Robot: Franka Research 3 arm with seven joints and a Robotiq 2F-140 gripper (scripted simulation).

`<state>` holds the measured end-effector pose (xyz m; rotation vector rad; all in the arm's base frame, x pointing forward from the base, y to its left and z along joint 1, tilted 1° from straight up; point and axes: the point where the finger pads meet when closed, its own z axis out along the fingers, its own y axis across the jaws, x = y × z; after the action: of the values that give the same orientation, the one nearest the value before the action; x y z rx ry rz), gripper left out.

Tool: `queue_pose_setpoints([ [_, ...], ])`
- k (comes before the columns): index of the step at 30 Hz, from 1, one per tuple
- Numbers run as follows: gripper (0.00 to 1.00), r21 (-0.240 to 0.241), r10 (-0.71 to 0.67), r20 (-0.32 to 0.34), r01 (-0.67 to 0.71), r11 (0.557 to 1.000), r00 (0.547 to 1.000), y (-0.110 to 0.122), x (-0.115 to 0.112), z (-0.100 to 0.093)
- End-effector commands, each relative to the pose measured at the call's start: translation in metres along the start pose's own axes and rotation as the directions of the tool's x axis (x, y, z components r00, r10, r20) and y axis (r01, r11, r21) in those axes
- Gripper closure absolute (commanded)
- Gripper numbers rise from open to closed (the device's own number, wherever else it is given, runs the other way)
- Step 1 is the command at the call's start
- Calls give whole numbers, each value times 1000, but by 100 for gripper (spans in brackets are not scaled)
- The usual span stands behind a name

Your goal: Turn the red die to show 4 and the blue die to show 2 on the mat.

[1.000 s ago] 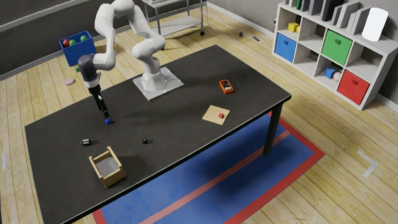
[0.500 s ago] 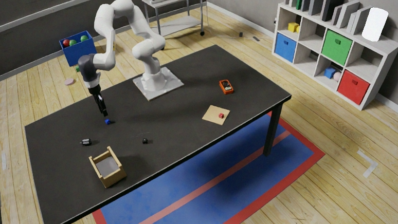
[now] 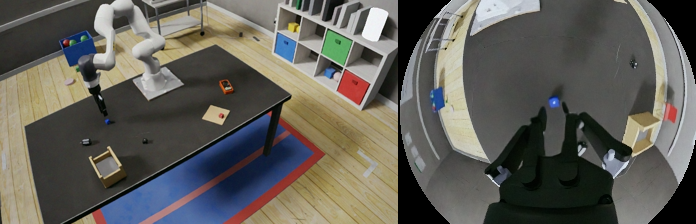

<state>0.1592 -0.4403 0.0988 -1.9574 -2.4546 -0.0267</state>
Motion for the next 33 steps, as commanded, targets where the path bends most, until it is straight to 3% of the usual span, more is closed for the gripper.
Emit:
queue_pose_setpoints([
  [1,68,1,-7,0,7,1000,1000,0,-1,0],
  [13,68,0,-7,0,7,1000,1000,0,-1,5],
  [33,68,0,-7,0,7,1000,1000,0,-1,30],
])
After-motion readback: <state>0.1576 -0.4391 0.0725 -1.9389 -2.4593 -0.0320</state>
